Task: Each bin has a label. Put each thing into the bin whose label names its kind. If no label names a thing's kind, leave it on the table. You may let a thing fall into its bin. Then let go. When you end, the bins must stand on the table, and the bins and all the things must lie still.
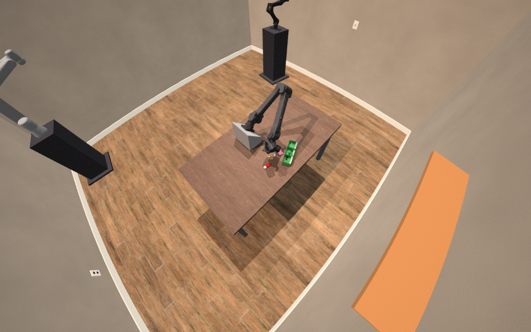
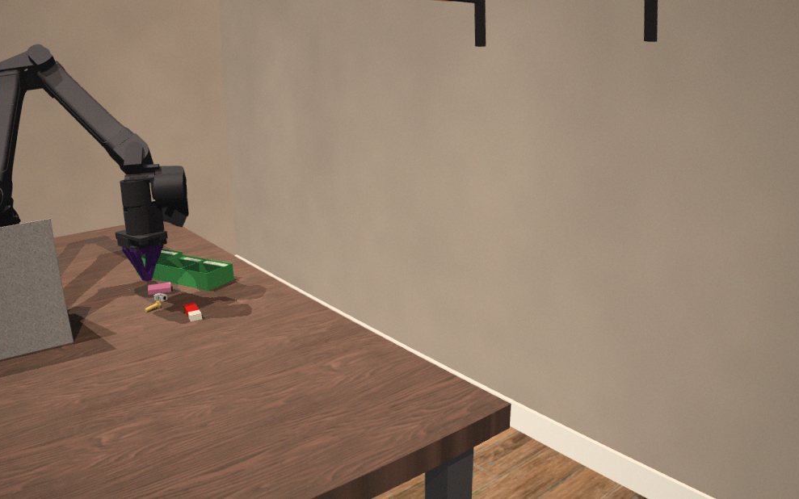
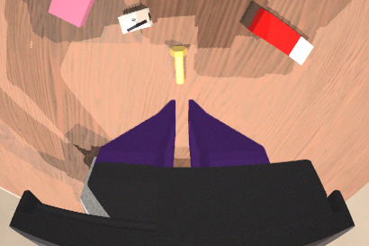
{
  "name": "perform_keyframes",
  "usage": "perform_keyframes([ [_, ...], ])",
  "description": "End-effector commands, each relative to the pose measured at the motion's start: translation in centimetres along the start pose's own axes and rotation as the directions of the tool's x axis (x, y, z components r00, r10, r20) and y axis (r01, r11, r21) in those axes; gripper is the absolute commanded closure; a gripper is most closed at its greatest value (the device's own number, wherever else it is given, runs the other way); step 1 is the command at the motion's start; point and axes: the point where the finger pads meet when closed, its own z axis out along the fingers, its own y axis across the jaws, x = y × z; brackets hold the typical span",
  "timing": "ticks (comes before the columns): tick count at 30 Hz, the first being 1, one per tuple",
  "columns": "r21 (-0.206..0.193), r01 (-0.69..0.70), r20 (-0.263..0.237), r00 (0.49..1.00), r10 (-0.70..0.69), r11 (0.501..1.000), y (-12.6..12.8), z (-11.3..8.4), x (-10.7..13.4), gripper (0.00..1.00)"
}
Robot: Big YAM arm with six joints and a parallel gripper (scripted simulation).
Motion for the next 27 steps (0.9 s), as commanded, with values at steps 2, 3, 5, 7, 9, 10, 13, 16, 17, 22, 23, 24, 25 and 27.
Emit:
perform_keyframes([
  [2,0.013,0.024,0.018,1.000,-0.024,1.000,-0.38,-0.63,-0.91,0.91],
  [3,0.013,0.025,0.018,1.000,-0.025,1.000,-0.37,-0.62,-0.92,0.91],
  [5,0.013,0.025,0.018,1.000,-0.025,1.000,-0.36,-0.61,-0.91,0.91],
  [7,0.013,0.024,0.018,1.000,-0.025,1.000,-0.35,-0.59,-0.91,0.91],
  [9,0.013,0.024,0.018,1.000,-0.025,1.000,-0.34,-0.58,-0.91,0.91],
  [10,0.013,0.024,0.018,1.000,-0.025,1.000,-0.33,-0.57,-0.90,0.91],
  [13,0.013,0.024,0.018,1.000,-0.025,1.000,-0.32,-0.56,-0.90,0.91],
  [16,0.013,0.024,0.018,1.000,-0.025,1.000,-0.30,-0.54,-0.89,0.91],
  [17,0.013,0.024,0.018,1.000,-0.025,1.000,-0.30,-0.54,-0.88,0.91],
  [22,0.013,0.024,0.018,1.000,-0.025,1.000,-0.29,-0.52,-0.88,0.91],
  [23,0.013,0.024,0.018,1.000,-0.025,1.000,-0.28,-0.52,-0.87,0.91],
  [24,0.013,0.024,0.018,1.000,-0.025,1.000,-0.28,-0.51,-0.87,0.91],
  [25,0.013,0.024,0.018,1.000,-0.025,1.000,-0.27,-0.51,-0.87,0.91],
  [27,0.013,0.024,0.018,1.000,-0.025,1.000,-0.27,-0.50,-0.87,0.91],
])
